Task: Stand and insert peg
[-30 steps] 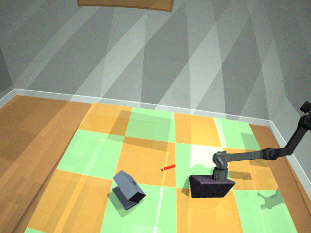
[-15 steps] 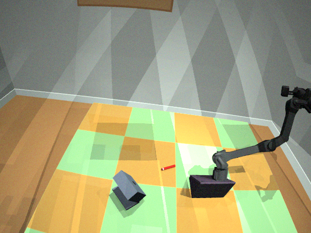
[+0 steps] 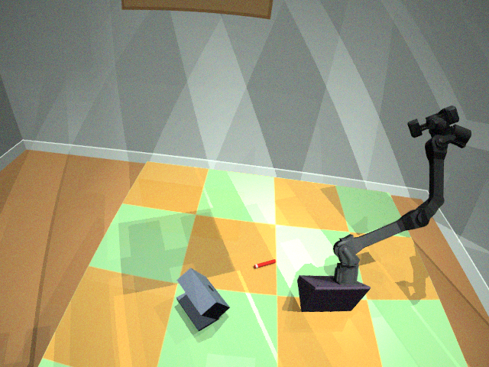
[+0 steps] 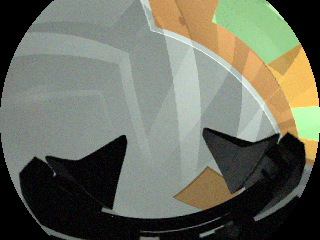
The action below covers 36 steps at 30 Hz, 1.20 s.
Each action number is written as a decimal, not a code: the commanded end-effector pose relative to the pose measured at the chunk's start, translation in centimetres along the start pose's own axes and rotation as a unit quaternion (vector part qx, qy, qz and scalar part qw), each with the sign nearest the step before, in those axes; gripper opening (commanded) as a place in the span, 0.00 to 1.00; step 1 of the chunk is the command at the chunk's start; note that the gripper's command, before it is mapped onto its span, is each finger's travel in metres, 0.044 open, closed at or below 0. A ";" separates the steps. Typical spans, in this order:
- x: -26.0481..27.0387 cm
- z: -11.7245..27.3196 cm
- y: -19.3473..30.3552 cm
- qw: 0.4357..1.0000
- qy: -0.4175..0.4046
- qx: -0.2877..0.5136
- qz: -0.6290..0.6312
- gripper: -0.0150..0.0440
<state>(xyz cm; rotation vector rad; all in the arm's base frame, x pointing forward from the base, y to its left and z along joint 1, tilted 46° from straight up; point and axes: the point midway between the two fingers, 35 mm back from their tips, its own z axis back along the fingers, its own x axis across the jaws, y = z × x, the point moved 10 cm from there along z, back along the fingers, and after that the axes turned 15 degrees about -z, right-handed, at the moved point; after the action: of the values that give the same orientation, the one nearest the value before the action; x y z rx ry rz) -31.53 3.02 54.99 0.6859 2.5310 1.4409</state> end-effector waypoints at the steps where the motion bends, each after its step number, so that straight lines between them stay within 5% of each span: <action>1: -3.0 -0.5 1.7 0.998 0.029 0.022 0.053 1.00; 18: -15.4 -0.8 6.5 0.946 0.160 0.126 0.252 1.00; 36: -20.7 0.6 8.8 0.889 0.162 0.221 0.368 1.00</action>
<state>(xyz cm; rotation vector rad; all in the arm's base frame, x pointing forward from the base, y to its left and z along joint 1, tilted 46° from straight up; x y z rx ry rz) -11.56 -2.11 60.13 1.6840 3.0561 1.2513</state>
